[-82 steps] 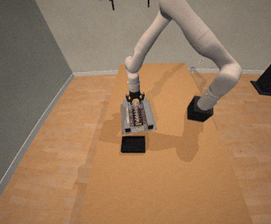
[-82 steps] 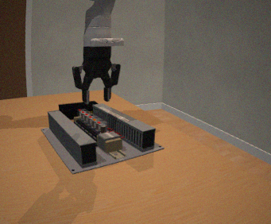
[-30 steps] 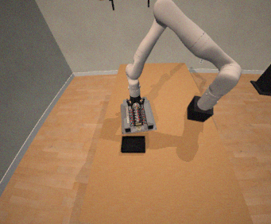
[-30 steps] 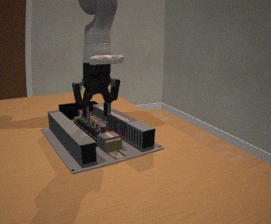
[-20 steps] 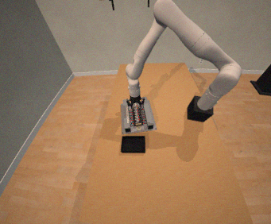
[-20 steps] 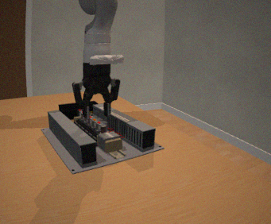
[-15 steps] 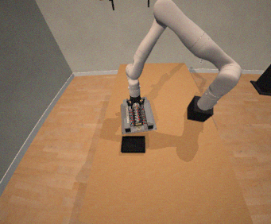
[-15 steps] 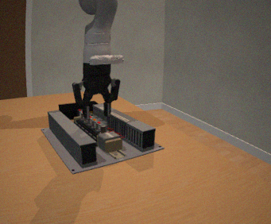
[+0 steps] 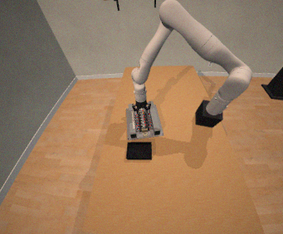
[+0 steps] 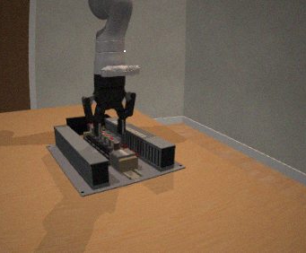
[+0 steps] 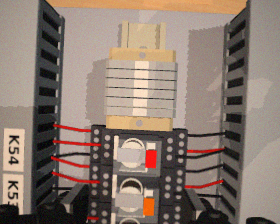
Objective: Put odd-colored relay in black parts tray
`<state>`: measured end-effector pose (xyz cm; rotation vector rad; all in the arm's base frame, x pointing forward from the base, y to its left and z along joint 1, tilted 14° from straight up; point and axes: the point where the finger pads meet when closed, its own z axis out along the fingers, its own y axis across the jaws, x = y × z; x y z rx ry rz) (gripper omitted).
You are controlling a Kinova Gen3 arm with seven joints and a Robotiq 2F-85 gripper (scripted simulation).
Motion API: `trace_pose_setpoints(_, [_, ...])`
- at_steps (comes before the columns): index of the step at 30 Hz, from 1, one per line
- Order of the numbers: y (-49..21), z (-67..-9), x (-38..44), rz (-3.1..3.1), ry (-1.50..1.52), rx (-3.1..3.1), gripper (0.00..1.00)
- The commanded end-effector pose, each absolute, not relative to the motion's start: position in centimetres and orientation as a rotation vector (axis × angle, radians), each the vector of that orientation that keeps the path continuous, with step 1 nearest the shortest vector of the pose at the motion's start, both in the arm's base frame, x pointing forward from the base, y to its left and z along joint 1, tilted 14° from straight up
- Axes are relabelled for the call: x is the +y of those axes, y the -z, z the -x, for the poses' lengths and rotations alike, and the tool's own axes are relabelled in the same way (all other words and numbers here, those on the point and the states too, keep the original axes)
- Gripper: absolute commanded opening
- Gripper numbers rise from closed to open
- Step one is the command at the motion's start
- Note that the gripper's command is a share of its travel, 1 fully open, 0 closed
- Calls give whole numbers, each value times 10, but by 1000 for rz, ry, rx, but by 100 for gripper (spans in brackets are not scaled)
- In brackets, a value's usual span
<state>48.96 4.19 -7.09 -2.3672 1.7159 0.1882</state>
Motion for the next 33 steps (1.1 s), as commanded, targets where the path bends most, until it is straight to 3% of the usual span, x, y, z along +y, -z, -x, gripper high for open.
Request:
trace_pose_setpoints(1, [73,-490,43,2368,-189,1715,61])
trace_pose_setpoints(33, [94,-490,48,2368,-189,1715,61])
